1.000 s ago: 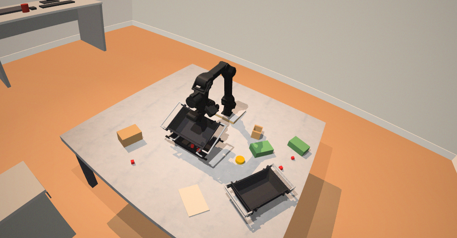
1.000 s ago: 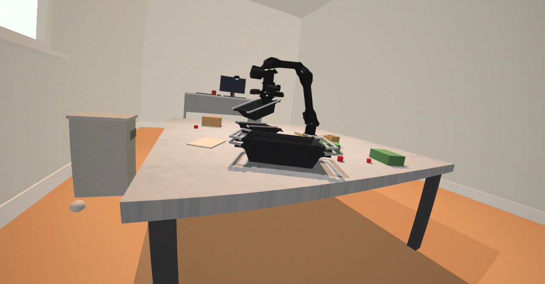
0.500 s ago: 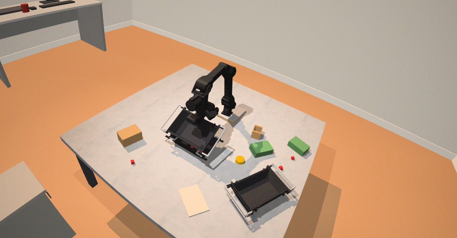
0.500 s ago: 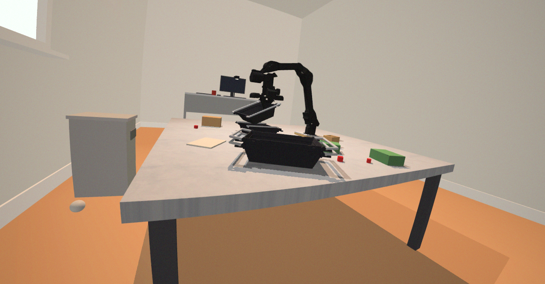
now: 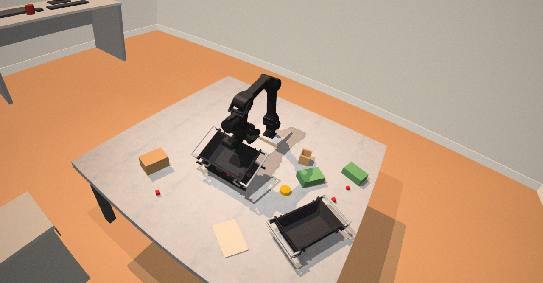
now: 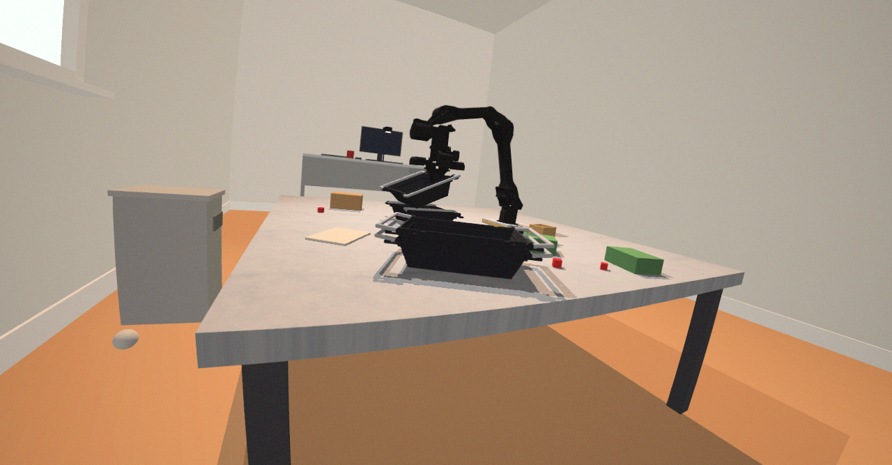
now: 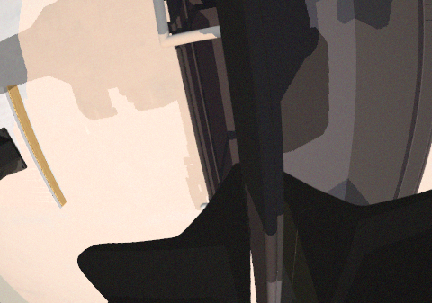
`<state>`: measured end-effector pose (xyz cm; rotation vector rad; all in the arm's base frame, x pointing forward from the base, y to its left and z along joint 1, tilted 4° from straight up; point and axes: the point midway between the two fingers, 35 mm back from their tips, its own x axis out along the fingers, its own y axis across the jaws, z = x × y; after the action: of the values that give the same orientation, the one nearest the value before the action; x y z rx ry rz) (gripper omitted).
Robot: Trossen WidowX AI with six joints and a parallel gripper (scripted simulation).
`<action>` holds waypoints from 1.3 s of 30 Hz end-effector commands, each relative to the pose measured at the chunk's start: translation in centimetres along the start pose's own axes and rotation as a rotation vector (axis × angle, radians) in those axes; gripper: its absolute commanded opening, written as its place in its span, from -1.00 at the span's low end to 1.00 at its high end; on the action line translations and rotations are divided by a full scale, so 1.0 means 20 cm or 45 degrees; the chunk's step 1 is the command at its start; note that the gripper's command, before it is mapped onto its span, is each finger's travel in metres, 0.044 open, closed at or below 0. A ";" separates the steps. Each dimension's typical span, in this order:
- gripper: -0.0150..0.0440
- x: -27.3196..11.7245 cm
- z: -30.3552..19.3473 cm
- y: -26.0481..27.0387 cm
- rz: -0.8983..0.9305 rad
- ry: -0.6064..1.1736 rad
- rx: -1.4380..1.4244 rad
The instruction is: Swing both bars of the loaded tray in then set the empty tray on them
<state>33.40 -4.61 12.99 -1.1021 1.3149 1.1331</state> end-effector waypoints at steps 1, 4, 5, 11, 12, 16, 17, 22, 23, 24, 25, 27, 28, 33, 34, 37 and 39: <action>-0.49 0.00 0.00 0.01 -0.007 0.000 -0.006; -0.49 0.02 0.00 0.02 -0.007 0.000 -0.006; -0.49 0.02 0.00 0.03 -0.007 0.000 -0.006; -0.49 0.04 0.00 0.04 -0.006 0.000 -0.006; -0.49 0.04 0.00 0.04 -0.006 0.000 -0.006; -0.49 0.05 0.00 0.05 -0.006 0.000 -0.006; -0.49 0.06 0.00 0.05 -0.005 0.000 -0.006; -0.49 0.07 0.00 0.06 -0.005 0.000 -0.006; -0.49 0.07 0.00 0.06 -0.005 0.000 -0.006; -0.49 0.07 0.00 0.06 -0.005 0.000 -0.006; -0.49 0.08 0.00 0.07 -0.005 0.000 -0.006; -0.49 0.08 0.00 0.07 -0.005 0.000 -0.006; -0.49 0.09 0.00 0.07 -0.005 0.000 -0.006; -0.49 0.11 0.00 0.08 -0.005 0.000 -0.006; -0.49 0.11 0.00 0.08 -0.005 0.000 -0.006; -0.49 0.11 0.00 0.08 -0.005 0.000 -0.006; -0.49 0.11 0.00 0.08 -0.005 0.000 -0.006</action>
<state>32.13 -4.48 11.43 -1.1168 1.2962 1.1130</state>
